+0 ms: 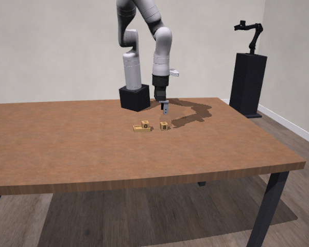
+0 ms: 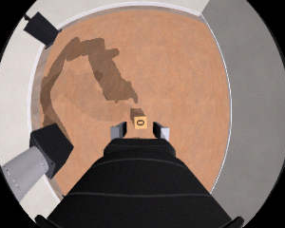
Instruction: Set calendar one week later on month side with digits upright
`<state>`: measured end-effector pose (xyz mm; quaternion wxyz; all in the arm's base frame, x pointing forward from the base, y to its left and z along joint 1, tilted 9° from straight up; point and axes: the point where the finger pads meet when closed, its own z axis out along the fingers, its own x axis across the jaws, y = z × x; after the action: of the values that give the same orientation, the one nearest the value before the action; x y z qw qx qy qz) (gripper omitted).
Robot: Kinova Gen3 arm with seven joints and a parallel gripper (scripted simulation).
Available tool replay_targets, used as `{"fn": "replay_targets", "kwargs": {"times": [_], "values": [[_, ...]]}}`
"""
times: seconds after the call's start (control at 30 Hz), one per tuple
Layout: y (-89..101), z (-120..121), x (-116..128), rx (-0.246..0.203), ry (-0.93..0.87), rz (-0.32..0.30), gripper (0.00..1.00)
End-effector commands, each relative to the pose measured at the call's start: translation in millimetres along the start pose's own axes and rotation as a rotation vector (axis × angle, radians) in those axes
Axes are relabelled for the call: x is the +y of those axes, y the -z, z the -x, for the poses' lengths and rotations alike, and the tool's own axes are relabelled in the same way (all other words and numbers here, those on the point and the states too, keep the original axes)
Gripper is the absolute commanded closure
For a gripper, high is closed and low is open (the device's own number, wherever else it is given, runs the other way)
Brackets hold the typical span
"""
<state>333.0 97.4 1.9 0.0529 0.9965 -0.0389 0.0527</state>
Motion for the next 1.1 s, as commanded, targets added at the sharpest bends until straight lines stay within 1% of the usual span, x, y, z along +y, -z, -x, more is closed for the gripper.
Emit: {"fn": "replay_targets", "kwargs": {"times": [0.0,0.53,0.57,1.07], "values": [[0.2,-0.2,-0.4,0.001,0.016,-0.001,0.00],[0.3,0.0,-1.3,0.004,0.053,-0.003,0.00],[0.3,0.0,-1.3,0.004,0.053,-0.003,0.10],[0.3,0.0,-1.3,0.004,0.053,-0.003,0.10]]}}
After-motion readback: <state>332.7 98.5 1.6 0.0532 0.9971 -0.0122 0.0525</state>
